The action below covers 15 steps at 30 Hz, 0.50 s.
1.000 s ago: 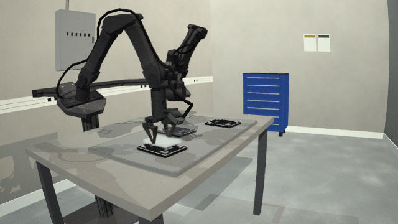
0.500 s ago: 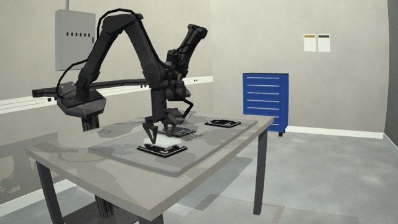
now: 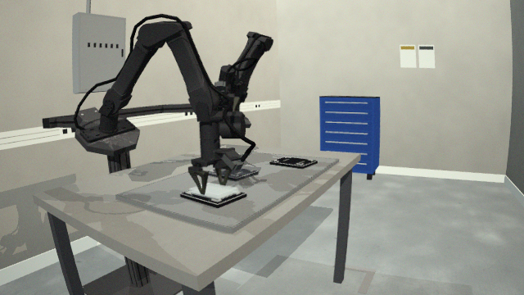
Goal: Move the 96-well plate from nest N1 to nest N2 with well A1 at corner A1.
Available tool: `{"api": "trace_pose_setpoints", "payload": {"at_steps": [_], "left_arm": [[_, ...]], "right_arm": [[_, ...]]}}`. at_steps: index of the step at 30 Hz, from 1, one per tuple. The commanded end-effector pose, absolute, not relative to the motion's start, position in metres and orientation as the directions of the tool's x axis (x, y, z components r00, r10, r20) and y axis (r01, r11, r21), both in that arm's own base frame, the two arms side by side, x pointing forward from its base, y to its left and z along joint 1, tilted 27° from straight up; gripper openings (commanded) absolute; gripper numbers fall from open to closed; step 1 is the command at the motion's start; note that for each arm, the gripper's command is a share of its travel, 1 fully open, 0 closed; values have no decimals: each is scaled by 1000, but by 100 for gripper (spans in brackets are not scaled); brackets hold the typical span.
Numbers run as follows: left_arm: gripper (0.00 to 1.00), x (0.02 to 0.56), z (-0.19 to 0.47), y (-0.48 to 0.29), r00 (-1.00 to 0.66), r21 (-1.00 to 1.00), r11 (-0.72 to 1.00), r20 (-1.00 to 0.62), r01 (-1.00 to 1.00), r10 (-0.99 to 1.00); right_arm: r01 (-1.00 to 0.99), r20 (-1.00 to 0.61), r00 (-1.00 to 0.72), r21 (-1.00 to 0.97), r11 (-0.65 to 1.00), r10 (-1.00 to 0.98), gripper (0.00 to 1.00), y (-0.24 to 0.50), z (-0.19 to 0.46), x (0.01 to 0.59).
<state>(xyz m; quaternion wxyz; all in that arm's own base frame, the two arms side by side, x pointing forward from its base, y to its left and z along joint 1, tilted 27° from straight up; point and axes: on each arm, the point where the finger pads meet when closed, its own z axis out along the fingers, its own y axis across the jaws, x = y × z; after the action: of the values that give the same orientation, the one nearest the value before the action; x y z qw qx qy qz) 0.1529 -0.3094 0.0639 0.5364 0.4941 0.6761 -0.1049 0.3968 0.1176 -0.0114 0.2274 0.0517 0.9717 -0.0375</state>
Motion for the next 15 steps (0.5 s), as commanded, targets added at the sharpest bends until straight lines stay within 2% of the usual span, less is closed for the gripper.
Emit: {"api": "trace_pose_setpoints", "payload": {"at_steps": [1,15], "left_arm": [[100,150,69,-314,77,384,489,-840,783,537],[100,150,69,-314,77,384,489,-840,783,537]], "right_arm": [[125,-438,-894,-32,992,99,79,118,-23,405],[131,-426,-899,-40,991,102,79,120,-5,399]]}}
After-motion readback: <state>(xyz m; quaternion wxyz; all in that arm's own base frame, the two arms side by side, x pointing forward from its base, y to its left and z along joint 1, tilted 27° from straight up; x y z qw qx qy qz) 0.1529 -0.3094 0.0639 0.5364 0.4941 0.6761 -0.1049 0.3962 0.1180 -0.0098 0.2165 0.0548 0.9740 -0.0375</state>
